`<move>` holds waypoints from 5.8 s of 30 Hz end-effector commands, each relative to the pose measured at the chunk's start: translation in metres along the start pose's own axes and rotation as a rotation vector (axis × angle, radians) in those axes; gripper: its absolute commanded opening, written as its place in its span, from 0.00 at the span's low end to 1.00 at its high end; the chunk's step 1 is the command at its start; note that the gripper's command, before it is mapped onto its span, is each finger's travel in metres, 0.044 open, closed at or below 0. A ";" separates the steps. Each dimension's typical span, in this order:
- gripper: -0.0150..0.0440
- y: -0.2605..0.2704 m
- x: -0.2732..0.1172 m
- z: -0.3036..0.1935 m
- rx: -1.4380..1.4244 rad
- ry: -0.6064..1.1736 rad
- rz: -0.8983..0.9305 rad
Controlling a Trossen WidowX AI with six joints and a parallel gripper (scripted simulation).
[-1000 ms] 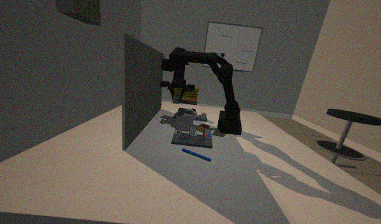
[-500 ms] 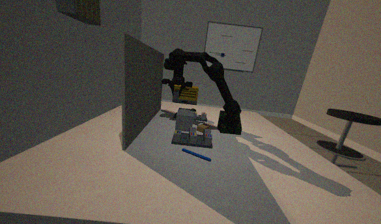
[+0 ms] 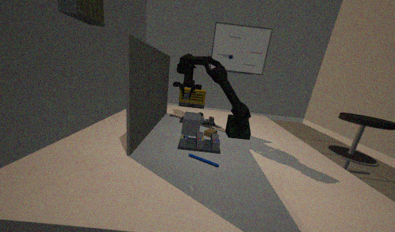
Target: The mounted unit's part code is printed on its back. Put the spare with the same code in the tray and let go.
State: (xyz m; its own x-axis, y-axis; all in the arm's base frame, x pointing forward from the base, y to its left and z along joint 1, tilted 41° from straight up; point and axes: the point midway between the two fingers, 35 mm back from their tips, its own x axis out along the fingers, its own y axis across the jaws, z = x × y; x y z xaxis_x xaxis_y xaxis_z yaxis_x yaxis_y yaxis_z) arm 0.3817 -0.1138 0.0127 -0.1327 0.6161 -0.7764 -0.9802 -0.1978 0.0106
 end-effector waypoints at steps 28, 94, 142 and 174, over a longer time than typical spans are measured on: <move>0.25 0.017 0.020 -0.059 -0.021 -0.013 0.001; 0.25 0.011 0.069 -0.061 -0.021 -0.012 0.000; 0.25 0.011 0.104 -0.060 -0.021 -0.014 -0.001; 0.25 0.014 0.128 -0.057 -0.022 -0.015 -0.001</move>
State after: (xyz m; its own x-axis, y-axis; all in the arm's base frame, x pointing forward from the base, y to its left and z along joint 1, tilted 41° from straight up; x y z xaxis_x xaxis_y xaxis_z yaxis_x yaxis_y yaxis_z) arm 0.3615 -0.0838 -0.1202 -0.1353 0.6236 -0.7700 -0.9757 -0.2188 -0.0058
